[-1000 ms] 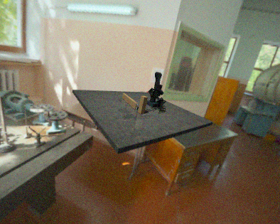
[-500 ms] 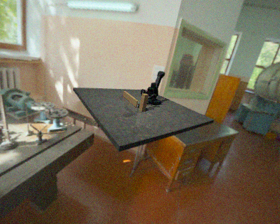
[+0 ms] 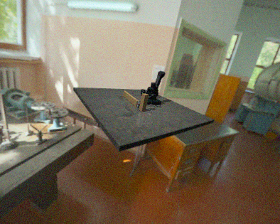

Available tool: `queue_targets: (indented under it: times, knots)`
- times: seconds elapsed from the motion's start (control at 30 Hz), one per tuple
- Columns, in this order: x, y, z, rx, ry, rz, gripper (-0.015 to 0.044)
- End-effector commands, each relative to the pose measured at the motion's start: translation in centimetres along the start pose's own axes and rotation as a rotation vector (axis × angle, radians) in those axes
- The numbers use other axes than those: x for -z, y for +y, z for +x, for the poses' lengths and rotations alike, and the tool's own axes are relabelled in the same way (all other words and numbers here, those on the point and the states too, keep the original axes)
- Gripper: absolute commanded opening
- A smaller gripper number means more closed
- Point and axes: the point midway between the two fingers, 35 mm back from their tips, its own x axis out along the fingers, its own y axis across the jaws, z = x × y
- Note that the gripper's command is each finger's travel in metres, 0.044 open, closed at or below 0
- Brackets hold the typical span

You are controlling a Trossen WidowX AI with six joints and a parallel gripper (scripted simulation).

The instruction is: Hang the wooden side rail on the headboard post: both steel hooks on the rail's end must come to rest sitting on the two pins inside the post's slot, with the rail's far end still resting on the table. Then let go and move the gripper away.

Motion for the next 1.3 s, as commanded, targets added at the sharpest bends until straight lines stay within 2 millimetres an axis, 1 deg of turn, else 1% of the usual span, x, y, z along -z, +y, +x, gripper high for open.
queue_targets:
  times: [0.0, 0.03, 0.1, 0.2, 0.3, 0.43, 0.57, 0.63, 1.27]
  knots:
    - [0.3, 0.0, -0.1, -0.003, 0.008, 0.006, 0.0440]
    - [0.3, 0.0, 0.0, -0.008, 0.015, -0.002, 0.0440]
    - [0.2, -0.1, 1.1, -0.047, 0.065, -0.060, 0.0440]
    - [0.0, -0.6, 2.9, -0.149, 0.165, -0.166, 0.0440]
    - [-0.6, -1.5, 4.0, -0.268, 0.235, -0.237, 0.0440]
    - [-1.9, -3.2, 4.5, -0.413, 0.273, -0.270, 0.0440]
    - [-4.0, -4.6, 4.1, -0.547, 0.245, -0.277, 0.0440]
    - [-4.4, -4.9, 4.0, -0.567, 0.235, -0.276, 0.0440]
    - [-4.4, -4.9, 4.0, -0.567, 0.235, -0.276, 0.0440]
